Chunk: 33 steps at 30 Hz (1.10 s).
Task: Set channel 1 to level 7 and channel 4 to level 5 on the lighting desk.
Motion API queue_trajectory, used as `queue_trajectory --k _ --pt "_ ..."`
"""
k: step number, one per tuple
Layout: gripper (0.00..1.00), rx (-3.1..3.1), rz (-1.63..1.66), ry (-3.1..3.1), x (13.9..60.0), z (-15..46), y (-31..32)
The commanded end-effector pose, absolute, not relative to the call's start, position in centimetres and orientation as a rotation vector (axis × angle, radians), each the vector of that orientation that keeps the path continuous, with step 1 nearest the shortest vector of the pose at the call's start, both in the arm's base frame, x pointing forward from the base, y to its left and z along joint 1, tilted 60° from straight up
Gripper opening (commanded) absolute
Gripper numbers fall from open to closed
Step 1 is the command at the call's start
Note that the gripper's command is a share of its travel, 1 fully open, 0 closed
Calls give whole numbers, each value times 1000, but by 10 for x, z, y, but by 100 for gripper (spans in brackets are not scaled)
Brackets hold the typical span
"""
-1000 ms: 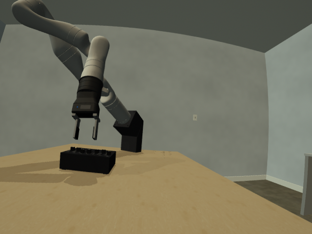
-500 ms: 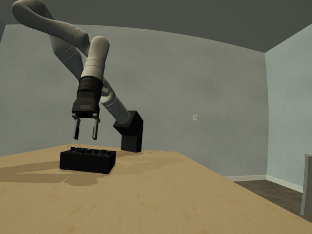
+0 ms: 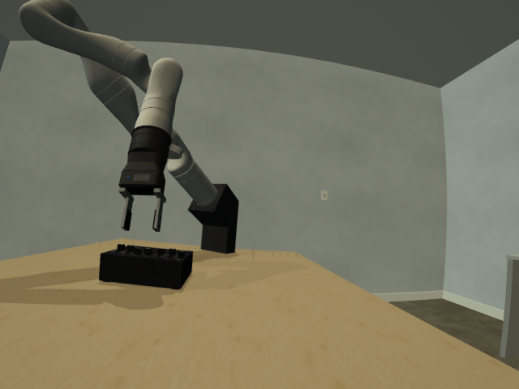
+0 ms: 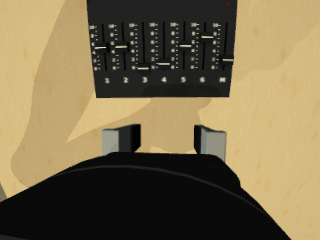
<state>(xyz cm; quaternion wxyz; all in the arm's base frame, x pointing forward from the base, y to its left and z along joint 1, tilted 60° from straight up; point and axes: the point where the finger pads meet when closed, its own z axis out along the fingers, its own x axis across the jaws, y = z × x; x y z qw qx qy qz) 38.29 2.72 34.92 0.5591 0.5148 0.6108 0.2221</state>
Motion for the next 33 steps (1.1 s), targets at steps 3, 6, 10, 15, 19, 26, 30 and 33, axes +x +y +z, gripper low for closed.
queue_trajectory --k 3,6,10,15,19,26,30,33 --pt "100 1256 502 1432 372 349 30" --pt "100 1304 464 1429 357 346 29" --pt "100 1374 400 1439 332 338 30" --pt "100 1420 349 1456 311 332 31" --pt "100 1463 292 1482 287 325 32" --pt "100 1486 255 1501 272 321 34" --pt "100 1486 255 1501 272 321 34" --pt "100 1486 255 1501 272 321 34"
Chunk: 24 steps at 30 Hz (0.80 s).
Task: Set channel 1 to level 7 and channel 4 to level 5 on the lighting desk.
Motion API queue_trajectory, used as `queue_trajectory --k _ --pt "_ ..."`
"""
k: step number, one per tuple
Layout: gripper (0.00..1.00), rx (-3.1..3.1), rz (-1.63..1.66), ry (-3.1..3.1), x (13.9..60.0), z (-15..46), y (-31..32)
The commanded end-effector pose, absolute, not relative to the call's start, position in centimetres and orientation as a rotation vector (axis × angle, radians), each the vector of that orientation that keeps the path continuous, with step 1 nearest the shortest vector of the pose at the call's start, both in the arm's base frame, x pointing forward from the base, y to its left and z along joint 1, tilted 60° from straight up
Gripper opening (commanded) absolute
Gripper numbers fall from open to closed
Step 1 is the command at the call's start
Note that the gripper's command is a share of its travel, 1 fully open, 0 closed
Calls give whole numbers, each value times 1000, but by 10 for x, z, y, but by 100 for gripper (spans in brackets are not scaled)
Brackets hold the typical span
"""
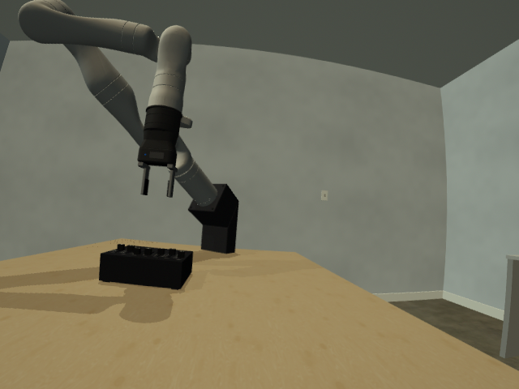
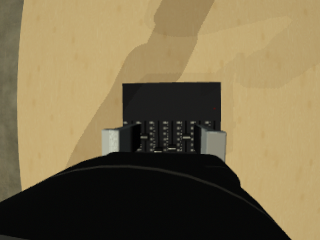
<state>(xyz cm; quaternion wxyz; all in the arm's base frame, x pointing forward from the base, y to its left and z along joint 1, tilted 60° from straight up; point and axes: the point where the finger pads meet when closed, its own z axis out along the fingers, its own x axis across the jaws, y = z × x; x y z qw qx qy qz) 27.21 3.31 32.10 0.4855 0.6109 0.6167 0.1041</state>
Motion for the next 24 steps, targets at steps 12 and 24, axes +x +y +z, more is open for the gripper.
queue_trajectory --k 12,24 --pt "100 1492 256 1505 303 326 8" --pt "0 1472 245 1512 342 338 -49"
